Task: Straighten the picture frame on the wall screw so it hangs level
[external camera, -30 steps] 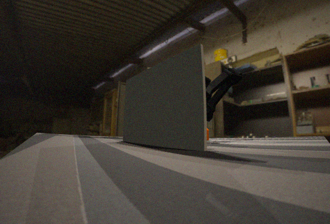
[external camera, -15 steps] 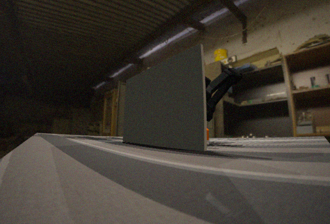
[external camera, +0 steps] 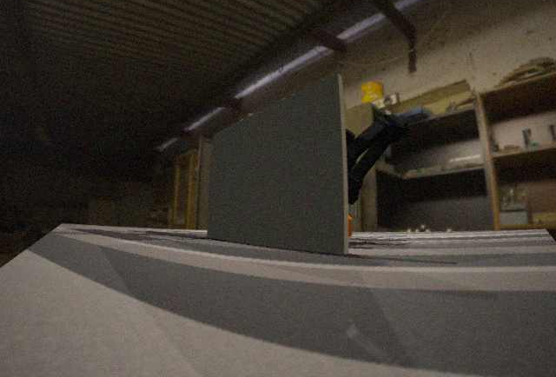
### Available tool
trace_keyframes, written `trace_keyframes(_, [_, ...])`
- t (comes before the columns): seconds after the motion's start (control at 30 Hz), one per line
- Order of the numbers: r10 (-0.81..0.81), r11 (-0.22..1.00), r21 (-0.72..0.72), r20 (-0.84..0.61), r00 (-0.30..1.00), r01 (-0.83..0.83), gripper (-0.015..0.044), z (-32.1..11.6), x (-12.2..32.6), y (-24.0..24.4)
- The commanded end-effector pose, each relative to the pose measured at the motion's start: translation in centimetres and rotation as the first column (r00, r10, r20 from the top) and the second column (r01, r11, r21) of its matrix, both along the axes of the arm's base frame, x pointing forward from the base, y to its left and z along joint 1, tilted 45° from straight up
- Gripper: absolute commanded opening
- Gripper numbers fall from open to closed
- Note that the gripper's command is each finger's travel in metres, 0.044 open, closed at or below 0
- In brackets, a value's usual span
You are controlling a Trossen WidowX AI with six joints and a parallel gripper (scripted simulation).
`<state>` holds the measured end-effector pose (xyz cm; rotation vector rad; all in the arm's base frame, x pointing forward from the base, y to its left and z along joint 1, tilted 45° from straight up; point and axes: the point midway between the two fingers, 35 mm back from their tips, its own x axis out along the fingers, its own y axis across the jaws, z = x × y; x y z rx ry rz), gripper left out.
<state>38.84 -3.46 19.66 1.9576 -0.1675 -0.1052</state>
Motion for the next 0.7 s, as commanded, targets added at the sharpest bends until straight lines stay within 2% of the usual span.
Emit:
trace_keyframes(0.0, [-0.012,1.0,-0.003,0.005,1.0,0.012,0.0,0.11,-0.06,-0.38])
trace_keyframes(0.67, [-0.012,1.0,-0.003,0.005,1.0,0.012,0.0,-0.14,-0.13,-0.79])
